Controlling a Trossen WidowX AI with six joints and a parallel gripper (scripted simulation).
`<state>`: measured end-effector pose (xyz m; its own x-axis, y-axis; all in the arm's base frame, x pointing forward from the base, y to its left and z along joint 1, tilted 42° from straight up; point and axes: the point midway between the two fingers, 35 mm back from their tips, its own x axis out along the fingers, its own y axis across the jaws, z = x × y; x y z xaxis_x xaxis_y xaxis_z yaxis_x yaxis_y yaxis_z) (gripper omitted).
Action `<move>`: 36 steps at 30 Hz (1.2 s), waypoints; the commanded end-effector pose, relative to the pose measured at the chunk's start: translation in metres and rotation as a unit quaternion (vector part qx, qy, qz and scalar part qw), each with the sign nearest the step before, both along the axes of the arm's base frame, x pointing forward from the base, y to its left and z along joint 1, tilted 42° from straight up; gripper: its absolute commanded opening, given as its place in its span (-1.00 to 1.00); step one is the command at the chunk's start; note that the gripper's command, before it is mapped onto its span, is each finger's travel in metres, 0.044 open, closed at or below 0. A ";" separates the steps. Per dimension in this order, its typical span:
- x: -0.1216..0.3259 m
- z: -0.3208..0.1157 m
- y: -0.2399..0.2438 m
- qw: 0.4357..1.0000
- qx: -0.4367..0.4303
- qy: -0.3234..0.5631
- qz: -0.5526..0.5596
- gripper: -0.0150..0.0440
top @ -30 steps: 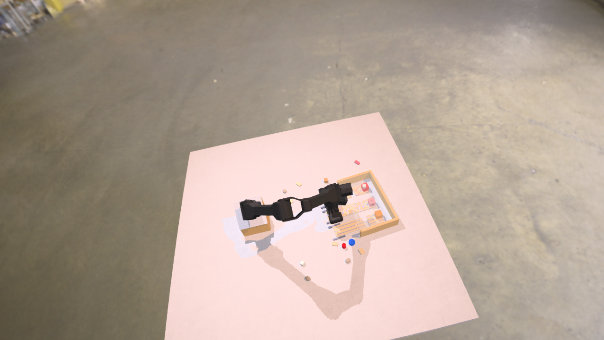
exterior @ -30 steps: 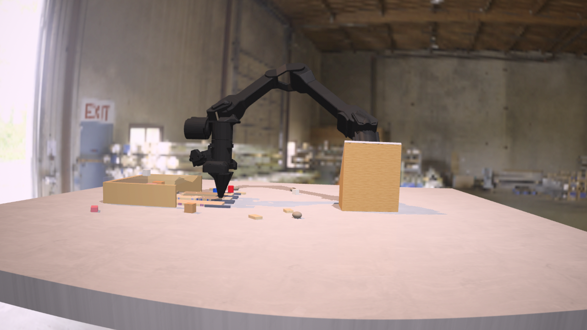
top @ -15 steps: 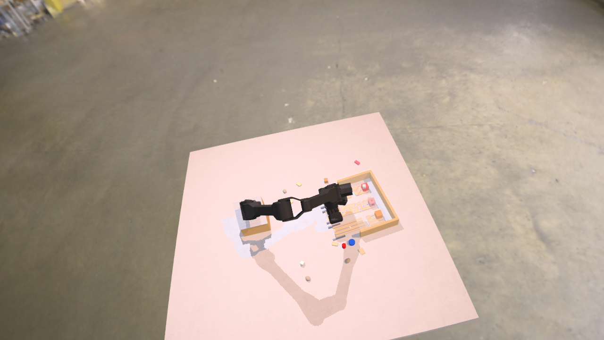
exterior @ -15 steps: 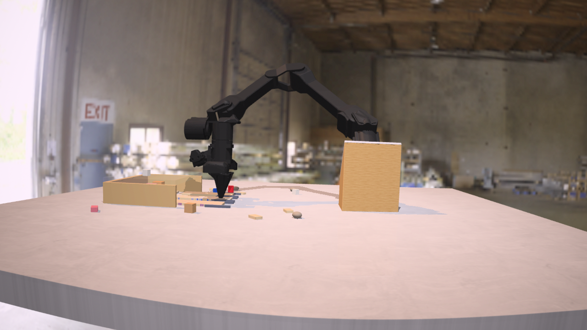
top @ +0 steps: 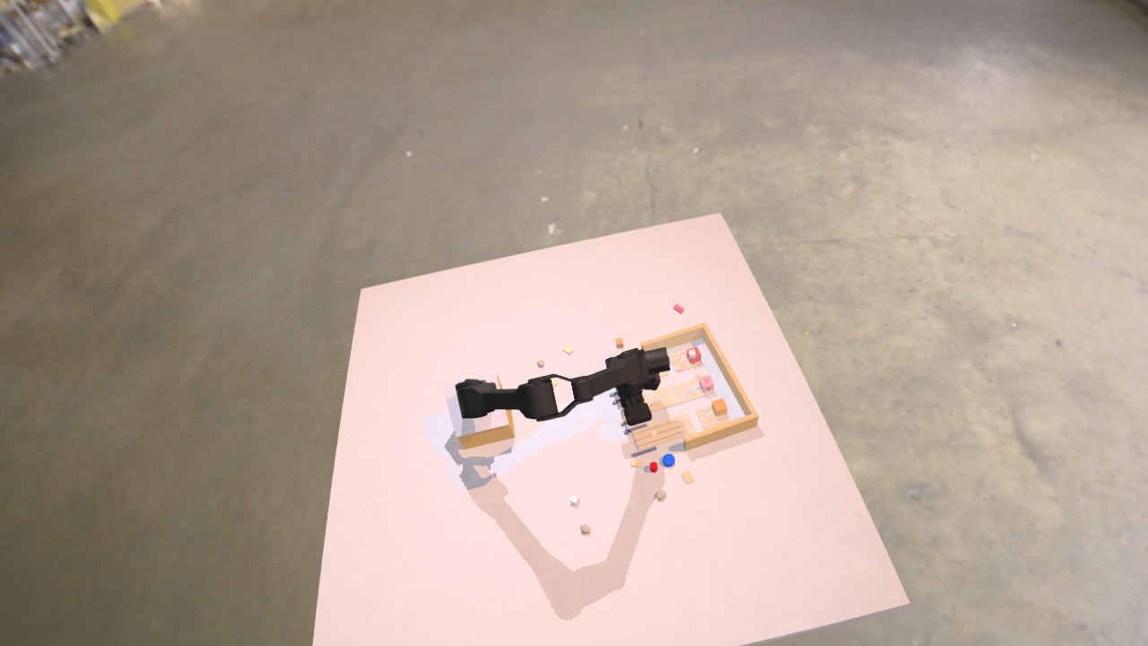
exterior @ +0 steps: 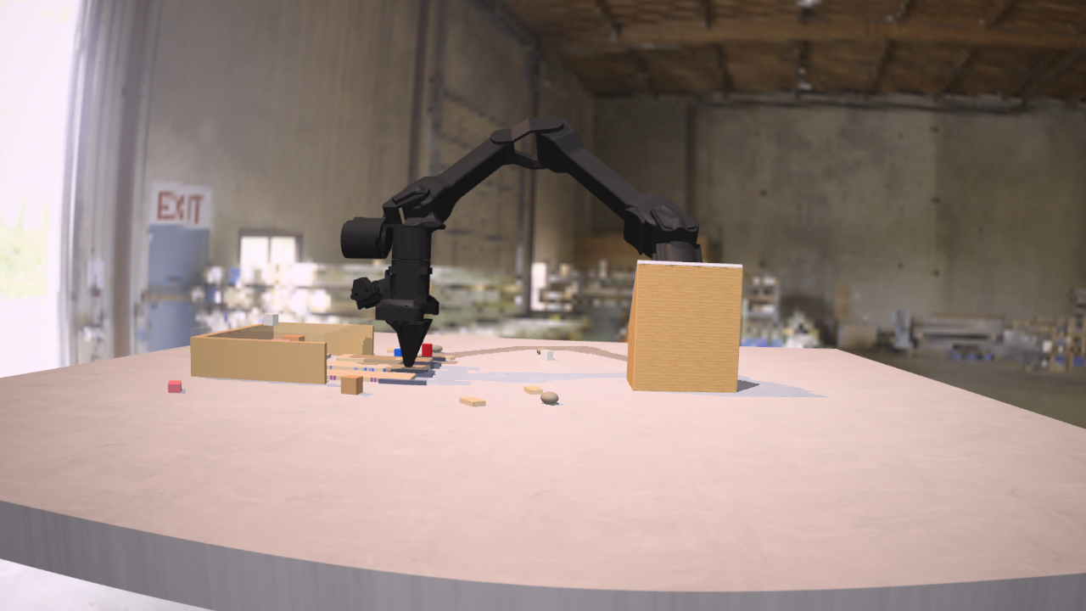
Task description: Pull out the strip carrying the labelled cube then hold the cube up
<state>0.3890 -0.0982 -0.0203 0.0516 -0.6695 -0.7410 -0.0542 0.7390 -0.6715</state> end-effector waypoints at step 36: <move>-0.036 -0.003 -0.006 1.000 0.000 0.003 0.002 -0.49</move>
<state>0.3626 -0.1019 -0.0192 0.0645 -0.6693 -0.7402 -0.0471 0.7389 -0.6722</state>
